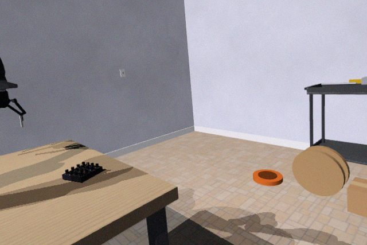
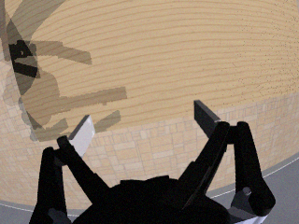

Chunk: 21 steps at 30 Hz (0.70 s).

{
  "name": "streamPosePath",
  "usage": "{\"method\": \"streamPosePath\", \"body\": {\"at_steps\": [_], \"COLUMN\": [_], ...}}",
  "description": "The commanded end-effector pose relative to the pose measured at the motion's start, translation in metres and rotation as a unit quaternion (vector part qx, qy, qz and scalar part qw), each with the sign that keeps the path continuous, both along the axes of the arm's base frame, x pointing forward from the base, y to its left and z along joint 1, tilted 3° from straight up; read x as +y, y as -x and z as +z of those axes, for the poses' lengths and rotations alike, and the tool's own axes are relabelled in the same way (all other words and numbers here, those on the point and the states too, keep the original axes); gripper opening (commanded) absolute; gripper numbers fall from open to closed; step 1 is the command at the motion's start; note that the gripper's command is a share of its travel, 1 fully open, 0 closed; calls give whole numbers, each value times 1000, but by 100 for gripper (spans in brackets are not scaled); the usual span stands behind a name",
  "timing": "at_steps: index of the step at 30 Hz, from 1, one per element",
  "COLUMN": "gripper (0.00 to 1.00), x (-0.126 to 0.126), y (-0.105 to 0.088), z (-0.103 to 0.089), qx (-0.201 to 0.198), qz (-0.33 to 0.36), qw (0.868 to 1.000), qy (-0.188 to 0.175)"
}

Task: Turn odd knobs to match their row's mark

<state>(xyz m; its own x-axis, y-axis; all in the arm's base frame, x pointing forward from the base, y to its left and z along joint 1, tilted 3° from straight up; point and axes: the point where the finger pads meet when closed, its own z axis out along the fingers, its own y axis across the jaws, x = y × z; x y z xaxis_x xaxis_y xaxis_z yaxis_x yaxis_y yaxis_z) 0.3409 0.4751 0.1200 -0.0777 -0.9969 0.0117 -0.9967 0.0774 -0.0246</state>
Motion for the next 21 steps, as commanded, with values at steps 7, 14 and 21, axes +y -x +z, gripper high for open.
{"method": "streamPosePath", "body": {"at_steps": [7, 14, 21], "gripper": [100, 100, 100], "x": [-30, -56, -73], "y": [-33, -55, -68], "z": [-3, -5, -7], "qx": [-1, -2, -2], "qz": [80, 125, 155], "qw": [997, 992, 988], "qy": [2, 5, 7]}}
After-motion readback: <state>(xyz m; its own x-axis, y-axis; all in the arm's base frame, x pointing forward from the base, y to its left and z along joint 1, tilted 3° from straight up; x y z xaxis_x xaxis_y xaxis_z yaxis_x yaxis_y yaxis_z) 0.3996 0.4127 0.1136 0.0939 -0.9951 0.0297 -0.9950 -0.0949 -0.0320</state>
